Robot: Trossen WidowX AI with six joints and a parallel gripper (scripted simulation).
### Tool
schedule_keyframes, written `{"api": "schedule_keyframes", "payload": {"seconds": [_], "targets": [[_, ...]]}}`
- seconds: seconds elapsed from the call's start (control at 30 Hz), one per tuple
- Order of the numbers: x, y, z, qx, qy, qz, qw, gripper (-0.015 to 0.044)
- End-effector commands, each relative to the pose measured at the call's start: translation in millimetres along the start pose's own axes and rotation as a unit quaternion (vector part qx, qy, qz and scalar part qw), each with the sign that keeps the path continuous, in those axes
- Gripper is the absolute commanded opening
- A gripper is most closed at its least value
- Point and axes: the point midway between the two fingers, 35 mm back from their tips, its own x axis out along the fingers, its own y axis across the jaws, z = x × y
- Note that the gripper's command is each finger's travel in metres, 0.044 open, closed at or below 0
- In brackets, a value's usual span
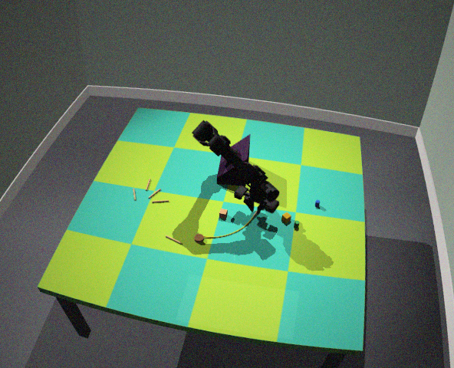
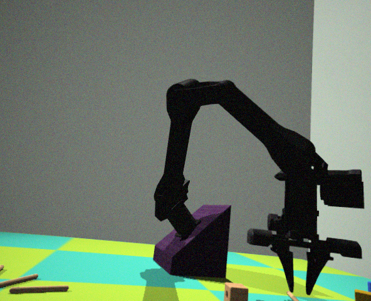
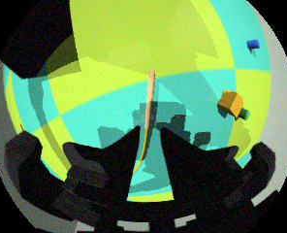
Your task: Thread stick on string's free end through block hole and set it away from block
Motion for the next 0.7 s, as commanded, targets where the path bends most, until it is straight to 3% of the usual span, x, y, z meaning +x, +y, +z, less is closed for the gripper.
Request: {"api": "schedule_keyframes", "payload": {"seconds": [0.0, 0.43, 0.57, 0.67], "targets": [[9.4, 2.1, 1.0, -0.004, 0.001, 0.004, 1.000, 0.0121], [18.1, 2.9, 1.4, -0.004, 0.001, 0.004, 1.000, 0.0121], [16.6, 2.1, 1.4, -0.001, -0.001, 0.003, 1.000, 0.0016], [16.6, 2.1, 1.4, -0.001, -0.001, 0.003, 1.000, 0.0000]]}}
